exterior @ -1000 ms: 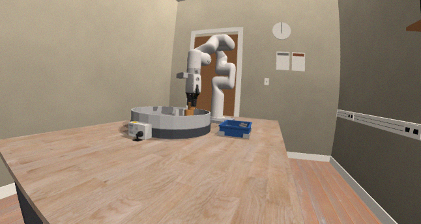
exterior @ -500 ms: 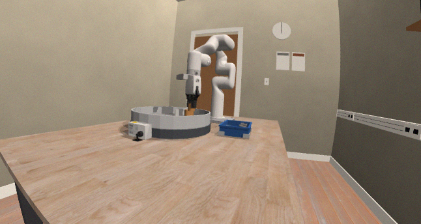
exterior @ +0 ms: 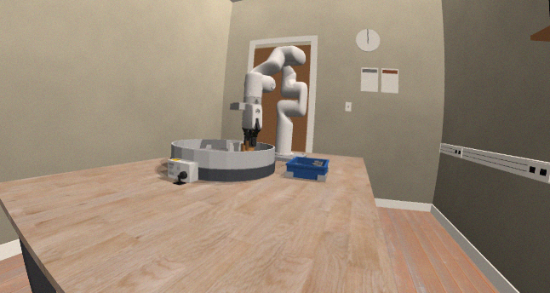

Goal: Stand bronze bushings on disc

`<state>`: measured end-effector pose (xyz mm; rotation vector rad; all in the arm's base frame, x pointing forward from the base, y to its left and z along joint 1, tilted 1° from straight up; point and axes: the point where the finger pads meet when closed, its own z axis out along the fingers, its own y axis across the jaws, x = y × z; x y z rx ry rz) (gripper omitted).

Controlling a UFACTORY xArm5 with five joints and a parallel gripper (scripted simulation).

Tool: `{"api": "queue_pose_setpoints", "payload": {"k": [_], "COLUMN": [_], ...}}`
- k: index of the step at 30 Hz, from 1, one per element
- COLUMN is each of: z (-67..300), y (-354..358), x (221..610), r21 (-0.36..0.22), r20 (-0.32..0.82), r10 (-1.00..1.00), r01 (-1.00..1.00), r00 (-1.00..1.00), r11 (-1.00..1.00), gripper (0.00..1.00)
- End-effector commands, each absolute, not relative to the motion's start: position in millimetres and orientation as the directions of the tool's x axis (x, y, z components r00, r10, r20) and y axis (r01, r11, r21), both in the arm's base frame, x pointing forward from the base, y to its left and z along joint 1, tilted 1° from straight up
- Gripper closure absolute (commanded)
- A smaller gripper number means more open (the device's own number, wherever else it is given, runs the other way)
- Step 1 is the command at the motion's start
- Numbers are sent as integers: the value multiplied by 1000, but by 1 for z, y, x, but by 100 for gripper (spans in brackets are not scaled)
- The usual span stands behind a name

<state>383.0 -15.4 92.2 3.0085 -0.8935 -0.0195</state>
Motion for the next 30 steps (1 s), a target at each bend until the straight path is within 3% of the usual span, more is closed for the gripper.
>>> {"api": "queue_pose_setpoints", "payload": {"k": [1, 30], "z": [88, 80], "y": [-15, -15], "x": [385, 384], "r21": [5, 5], "r20": [-8, -8], "r10": [-546, -546], "r01": [-546, -546], "r00": [838, 838], "r11": [-838, -838], "gripper": [100, 100]}}
